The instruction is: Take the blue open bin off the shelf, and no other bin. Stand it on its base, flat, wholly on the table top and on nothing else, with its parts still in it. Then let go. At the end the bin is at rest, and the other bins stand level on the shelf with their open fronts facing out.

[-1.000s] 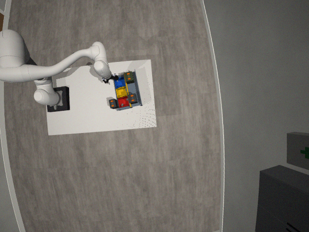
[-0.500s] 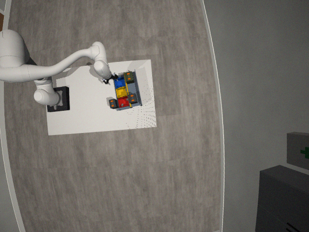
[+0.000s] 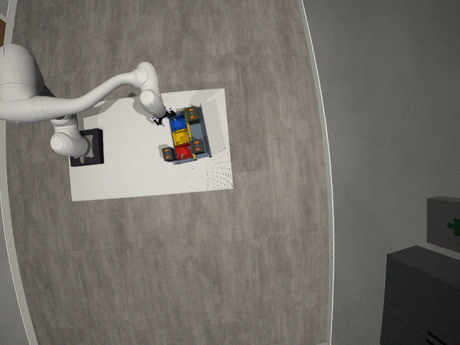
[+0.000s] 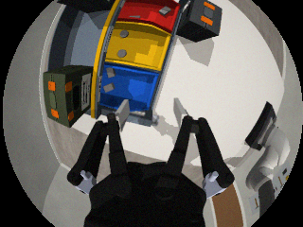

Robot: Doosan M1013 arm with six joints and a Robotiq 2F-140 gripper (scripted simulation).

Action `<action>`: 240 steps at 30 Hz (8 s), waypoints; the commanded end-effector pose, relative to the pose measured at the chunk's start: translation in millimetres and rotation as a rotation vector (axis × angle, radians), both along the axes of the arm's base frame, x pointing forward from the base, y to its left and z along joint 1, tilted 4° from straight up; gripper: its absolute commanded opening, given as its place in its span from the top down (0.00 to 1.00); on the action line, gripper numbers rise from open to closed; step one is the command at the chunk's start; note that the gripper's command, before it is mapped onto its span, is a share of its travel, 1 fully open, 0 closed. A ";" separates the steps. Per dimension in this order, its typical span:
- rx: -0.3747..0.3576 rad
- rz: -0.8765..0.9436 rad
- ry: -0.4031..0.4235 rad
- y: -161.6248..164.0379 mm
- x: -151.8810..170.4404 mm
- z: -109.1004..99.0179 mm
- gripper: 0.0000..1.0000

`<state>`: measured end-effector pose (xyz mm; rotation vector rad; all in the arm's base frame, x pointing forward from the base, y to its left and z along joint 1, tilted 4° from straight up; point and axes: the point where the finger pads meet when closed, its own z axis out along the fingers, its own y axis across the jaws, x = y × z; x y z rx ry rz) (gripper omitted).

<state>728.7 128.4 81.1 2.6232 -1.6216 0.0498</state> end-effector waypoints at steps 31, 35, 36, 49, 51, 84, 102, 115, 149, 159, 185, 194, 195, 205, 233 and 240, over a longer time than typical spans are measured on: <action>0.002 0.518 0.034 0.0 0.0 -0.2 0.43; 0.002 0.621 0.041 0.0 0.0 -0.2 0.43; 0.002 0.673 0.044 0.0 0.0 -0.2 0.43; 0.002 0.777 0.051 0.0 0.0 -0.2 0.43; 0.002 0.829 0.054 0.0 0.0 -0.2 0.43; 0.003 1.267 0.083 0.0 0.0 -0.2 0.43; 0.004 1.578 0.104 0.0 0.0 -0.2 0.43; 0.005 1.786 0.117 0.0 0.0 -0.2 0.43; 0.006 2.305 0.151 0.0 0.0 -0.2 0.43; 0.007 2.564 0.168 0.0 0.0 -0.2 0.43; 0.007 2.823 0.185 0.0 0.0 -0.2 0.43; 0.007 2.823 0.185 0.0 0.0 -0.2 0.43; 0.007 2.823 0.185 0.0 0.0 -0.2 0.43; 0.007 2.828 0.186 -0.8 0.0 -12.1 0.43; 0.007 2.834 0.186 -4.9 -0.2 -75.0 0.43; 0.007 2.834 0.186 -4.9 -0.2 -75.0 0.43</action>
